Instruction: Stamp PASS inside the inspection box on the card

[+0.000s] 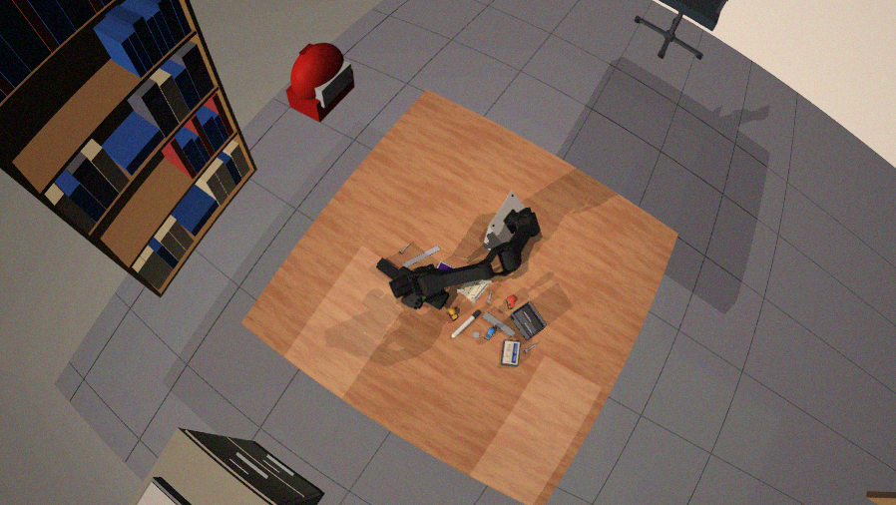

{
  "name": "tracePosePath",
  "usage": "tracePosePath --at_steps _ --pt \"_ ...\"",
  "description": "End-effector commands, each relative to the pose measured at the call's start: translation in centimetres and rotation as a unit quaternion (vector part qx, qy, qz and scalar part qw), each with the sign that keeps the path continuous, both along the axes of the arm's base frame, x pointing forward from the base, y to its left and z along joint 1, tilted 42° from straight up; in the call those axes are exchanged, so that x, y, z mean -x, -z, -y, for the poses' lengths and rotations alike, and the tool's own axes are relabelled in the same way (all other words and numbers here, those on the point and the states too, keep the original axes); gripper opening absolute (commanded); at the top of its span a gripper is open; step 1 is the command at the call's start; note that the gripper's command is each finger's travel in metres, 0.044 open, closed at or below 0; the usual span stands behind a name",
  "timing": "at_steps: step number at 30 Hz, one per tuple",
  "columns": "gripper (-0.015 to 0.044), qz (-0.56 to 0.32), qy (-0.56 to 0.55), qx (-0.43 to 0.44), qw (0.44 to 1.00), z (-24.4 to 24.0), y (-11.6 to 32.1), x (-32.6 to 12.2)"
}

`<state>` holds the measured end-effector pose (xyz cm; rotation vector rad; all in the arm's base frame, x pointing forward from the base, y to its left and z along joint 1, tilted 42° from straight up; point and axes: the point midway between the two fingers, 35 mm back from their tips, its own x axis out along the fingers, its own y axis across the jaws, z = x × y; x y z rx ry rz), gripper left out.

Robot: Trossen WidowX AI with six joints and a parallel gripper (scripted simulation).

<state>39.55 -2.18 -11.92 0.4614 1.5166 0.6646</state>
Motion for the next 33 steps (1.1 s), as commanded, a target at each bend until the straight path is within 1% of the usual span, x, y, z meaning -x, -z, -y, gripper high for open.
tracePosePath --at_steps 1,33 --pt "0.0000 0.003 -0.002 0.003 1.000 0.3 -0.3 -0.2" --pt "0.0000 0.003 -0.002 0.004 1.000 1.3 -1.5 -0.3"
